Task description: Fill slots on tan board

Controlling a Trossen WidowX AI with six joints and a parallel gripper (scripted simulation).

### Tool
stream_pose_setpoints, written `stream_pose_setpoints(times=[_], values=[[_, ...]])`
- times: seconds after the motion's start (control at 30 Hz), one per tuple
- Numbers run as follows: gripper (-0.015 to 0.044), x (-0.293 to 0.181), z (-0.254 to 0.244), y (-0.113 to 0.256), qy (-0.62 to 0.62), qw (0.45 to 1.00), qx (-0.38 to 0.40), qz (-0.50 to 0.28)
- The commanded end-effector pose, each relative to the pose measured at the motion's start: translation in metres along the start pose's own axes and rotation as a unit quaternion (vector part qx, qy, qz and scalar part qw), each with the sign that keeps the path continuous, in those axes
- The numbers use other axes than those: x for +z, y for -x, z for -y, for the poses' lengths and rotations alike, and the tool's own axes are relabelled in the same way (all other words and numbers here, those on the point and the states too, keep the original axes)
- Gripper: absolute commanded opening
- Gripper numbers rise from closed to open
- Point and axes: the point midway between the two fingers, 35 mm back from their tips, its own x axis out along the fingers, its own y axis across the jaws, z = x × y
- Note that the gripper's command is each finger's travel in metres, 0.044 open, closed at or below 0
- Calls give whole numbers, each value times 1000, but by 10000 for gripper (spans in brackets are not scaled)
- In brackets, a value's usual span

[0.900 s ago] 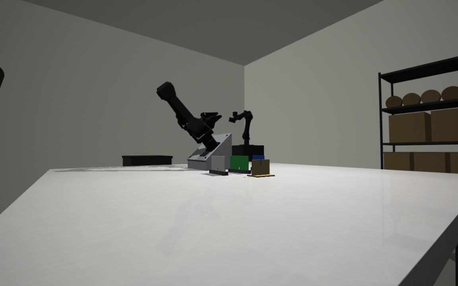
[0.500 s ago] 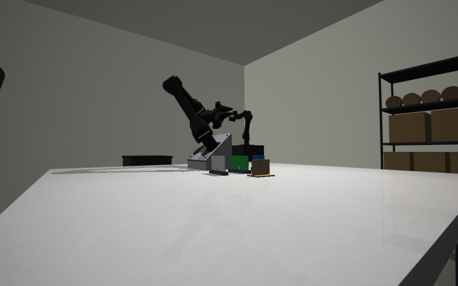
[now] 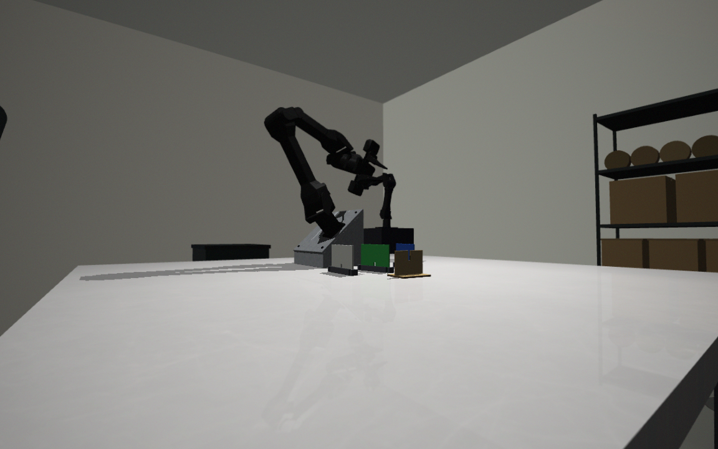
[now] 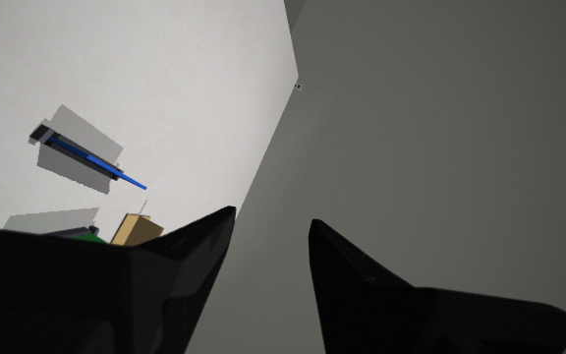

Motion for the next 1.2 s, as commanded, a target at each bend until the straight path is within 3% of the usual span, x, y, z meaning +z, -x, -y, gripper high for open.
stream_pose_setpoints(times=[0.0,0.17,0.47,0.73,0.8,0.93,1.17], values=[[181,-30,0,-31,-129,986,90,-45],[181,-57,-5,-57,-231,956,155,-90],[181,-109,-29,-92,-420,846,263,-195],[181,-166,-73,-106,-607,619,357,-347],[181,-170,-77,-106,-622,594,361,-361],[181,-189,-94,-104,-680,465,369,-430],[181,-190,-95,-104,-683,458,369,-434]])
